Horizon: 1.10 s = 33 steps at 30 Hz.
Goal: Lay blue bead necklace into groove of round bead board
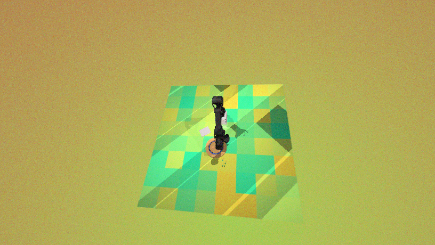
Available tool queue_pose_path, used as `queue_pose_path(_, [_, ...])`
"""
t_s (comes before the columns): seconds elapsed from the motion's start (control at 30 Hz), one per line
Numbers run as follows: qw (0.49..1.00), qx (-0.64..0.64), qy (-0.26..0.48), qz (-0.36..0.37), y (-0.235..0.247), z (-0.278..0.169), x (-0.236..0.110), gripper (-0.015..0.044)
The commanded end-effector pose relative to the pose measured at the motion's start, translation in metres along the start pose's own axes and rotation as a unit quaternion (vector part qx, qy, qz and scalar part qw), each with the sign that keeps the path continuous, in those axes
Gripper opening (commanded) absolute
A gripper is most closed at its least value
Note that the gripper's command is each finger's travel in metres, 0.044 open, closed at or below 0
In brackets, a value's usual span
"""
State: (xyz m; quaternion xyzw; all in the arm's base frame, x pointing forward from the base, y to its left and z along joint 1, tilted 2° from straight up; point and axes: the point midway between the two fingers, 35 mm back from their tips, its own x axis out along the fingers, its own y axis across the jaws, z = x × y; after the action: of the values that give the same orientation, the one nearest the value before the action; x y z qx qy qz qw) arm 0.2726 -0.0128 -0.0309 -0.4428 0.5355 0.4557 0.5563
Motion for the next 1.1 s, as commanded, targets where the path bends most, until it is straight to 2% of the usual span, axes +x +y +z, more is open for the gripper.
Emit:
queue_pose_path(0.0, [1.000, 0.001, -0.002, -0.001, 0.000, 0.000, -0.002, 0.0440])
queue_pose_path(0.43, [1.000, 0.001, -0.002, -0.001, 0.000, 0.000, -0.002, 0.0440])
queue_pose_path(0.67, [1.000, -0.016, -0.001, -0.001, -0.001, -0.011, -0.033, 0.0256])
queue_pose_path(0.83, [1.000, -0.017, -0.001, -0.001, -0.001, -0.012, -0.033, 0.0125])
queue_pose_path(0.97, [1.000, -0.017, -0.001, -0.001, -0.001, -0.012, -0.019, 0.0120])
queue_pose_path(1.07, [1.000, -0.015, 0.000, -0.003, -0.002, -0.011, -0.027, 0.0120])
